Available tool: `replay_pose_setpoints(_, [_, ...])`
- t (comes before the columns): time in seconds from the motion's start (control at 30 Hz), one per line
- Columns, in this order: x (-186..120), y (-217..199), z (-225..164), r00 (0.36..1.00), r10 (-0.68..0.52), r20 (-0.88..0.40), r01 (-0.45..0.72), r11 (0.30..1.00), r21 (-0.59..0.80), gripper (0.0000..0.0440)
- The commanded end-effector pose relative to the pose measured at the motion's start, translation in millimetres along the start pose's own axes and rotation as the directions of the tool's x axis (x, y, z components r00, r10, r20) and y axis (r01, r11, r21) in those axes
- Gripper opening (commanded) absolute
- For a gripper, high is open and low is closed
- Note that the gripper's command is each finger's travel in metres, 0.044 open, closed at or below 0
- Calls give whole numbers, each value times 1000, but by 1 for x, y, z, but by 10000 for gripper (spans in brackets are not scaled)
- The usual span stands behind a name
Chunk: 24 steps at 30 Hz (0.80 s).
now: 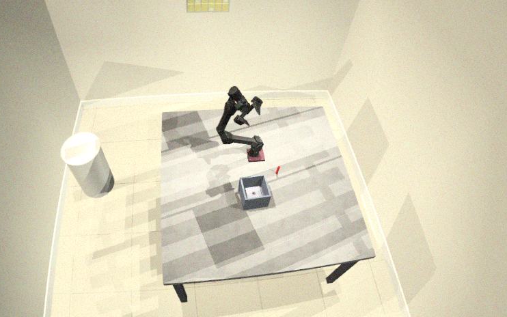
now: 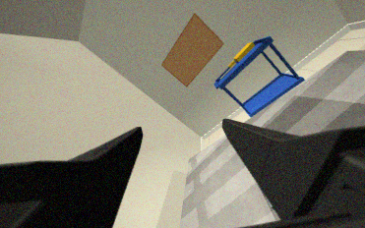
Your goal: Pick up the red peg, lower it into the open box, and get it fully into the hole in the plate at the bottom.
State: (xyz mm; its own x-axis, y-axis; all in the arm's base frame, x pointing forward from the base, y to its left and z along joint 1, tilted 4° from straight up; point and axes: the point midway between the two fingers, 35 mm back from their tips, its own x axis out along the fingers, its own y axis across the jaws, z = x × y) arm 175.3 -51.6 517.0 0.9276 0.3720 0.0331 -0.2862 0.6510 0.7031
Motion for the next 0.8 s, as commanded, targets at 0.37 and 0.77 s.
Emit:
replay_pose_setpoints(0.37, [-6,77,-87,975,175,-134,-179,984,-15,440])
replay_pose_setpoints(0.77, [21,96,-193,930,67,-362,-50,997,56,440])
